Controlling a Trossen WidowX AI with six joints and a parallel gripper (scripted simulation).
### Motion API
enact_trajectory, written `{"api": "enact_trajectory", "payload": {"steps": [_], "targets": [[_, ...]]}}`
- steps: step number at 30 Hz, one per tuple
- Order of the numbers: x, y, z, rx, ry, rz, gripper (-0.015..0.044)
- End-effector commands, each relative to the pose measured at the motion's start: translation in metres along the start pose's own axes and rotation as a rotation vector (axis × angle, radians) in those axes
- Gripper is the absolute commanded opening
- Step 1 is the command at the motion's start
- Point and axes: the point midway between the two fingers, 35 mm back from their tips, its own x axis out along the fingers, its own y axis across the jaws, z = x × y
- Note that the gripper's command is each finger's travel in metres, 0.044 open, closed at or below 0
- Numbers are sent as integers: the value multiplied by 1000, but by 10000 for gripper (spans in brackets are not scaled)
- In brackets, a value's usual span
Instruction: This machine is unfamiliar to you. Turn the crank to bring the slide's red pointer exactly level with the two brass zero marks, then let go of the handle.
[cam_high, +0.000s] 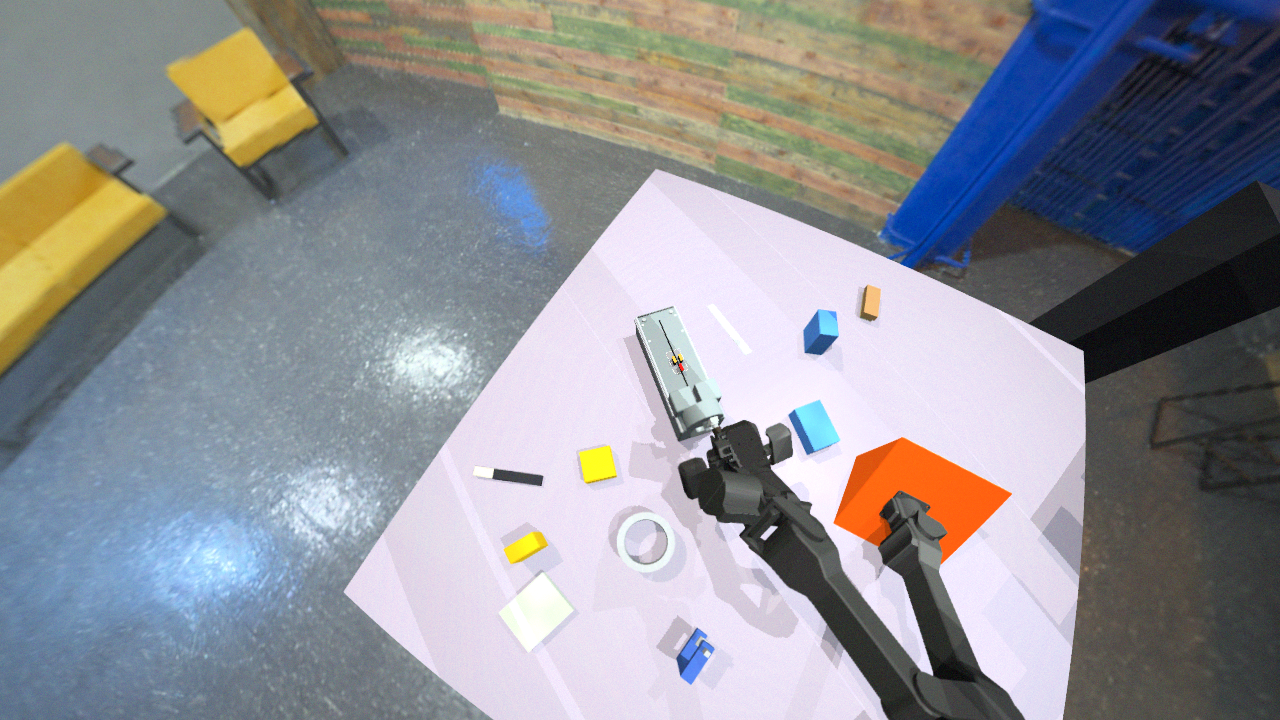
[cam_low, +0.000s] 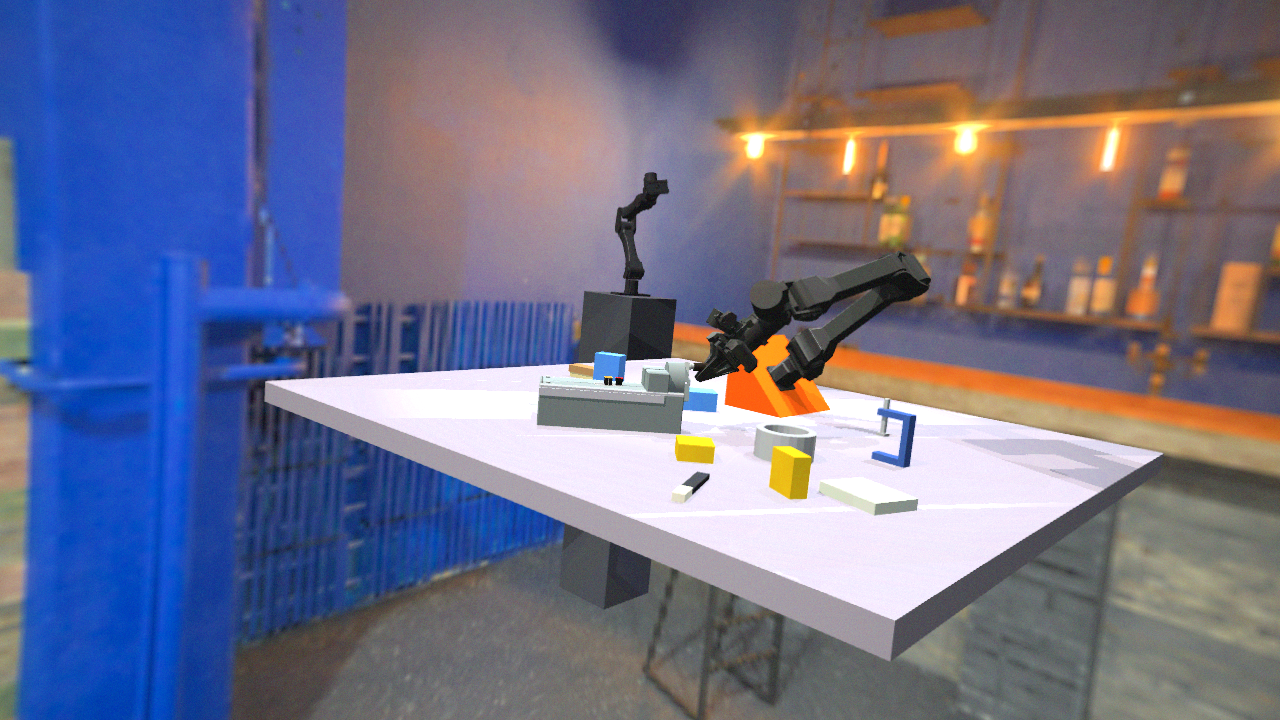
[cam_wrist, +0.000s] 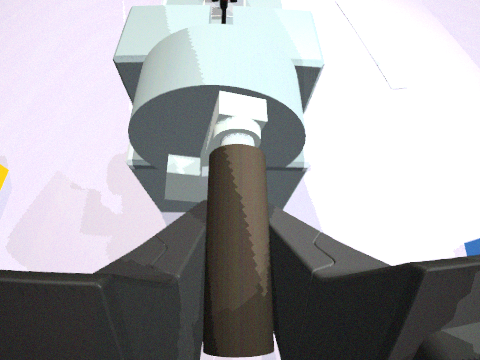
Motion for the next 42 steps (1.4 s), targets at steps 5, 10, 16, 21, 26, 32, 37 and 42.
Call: {"api": "enact_trajectory", "payload": {"steps": [5,10,16,21,26,32,37,42], "targets": [[2,-10,-2,8,4,-22,0],[2,-10,-2,8,4,-22,0],[3,-11,-2,8,4,-22,0],[3,-12,-3,8,4,-22,0],[4,-12,-3,8,4,-22,0],[4,-13,-3,8,4,-22,0],[4,-13,-4,8,4,-22,0],[5,-14,-4,8,4,-22,0]]}}
